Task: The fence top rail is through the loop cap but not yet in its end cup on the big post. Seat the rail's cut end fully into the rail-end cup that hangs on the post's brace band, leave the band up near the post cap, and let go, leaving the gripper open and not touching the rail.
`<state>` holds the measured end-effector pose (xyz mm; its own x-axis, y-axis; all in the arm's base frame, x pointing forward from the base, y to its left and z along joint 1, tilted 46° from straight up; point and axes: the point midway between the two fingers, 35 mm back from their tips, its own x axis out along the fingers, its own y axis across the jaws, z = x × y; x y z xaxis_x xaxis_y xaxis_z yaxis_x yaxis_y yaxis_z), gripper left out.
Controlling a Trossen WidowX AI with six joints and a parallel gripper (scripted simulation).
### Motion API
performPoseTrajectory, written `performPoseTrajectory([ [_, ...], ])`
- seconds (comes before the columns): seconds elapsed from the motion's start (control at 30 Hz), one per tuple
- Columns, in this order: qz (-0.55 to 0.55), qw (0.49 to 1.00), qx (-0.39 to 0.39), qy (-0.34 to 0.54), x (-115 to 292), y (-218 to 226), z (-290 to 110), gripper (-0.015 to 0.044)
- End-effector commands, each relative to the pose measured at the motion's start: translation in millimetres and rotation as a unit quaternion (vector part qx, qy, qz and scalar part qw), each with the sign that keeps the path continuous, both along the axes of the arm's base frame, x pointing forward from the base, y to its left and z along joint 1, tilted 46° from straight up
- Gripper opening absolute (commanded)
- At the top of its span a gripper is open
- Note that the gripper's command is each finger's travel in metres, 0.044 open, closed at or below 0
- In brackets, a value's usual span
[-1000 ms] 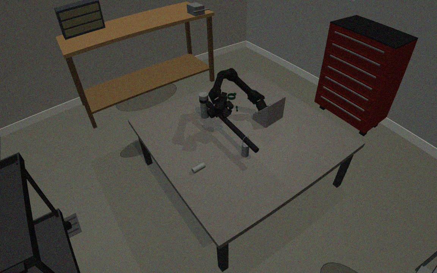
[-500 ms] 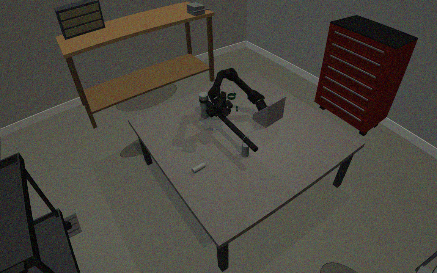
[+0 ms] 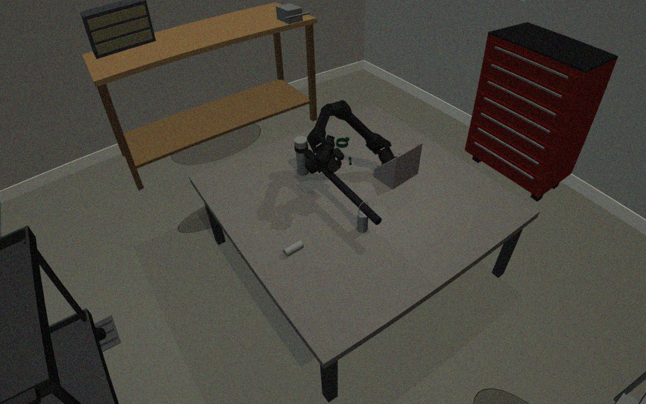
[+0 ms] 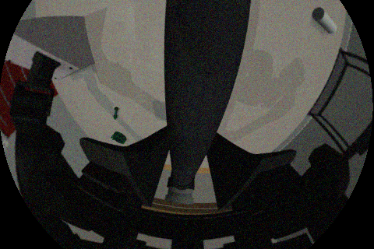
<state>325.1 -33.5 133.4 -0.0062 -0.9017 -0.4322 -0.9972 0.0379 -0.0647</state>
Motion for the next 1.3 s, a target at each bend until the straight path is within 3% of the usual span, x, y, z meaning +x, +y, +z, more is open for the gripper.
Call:
performPoseTrajectory([
  [0.0, 0.001, 1.000, 0.000, -0.001, -0.2, 1.4, -0.1, 0.0263],
  [0.23, 0.018, 1.000, 0.012, -0.008, -7.9, 23.9, -3.6, 0.0440],
  [0.6, 0.040, 0.999, 0.026, -0.016, -20.9, 52.2, -8.0, 0.0440],
  [0.83, 0.091, 0.993, 0.059, -0.036, -23.4, 85.6, 11.8, 0.0440],
  [1.27, 0.091, 0.993, 0.059, -0.036, -23.4, 85.6, 11.8, 0.0440],
])
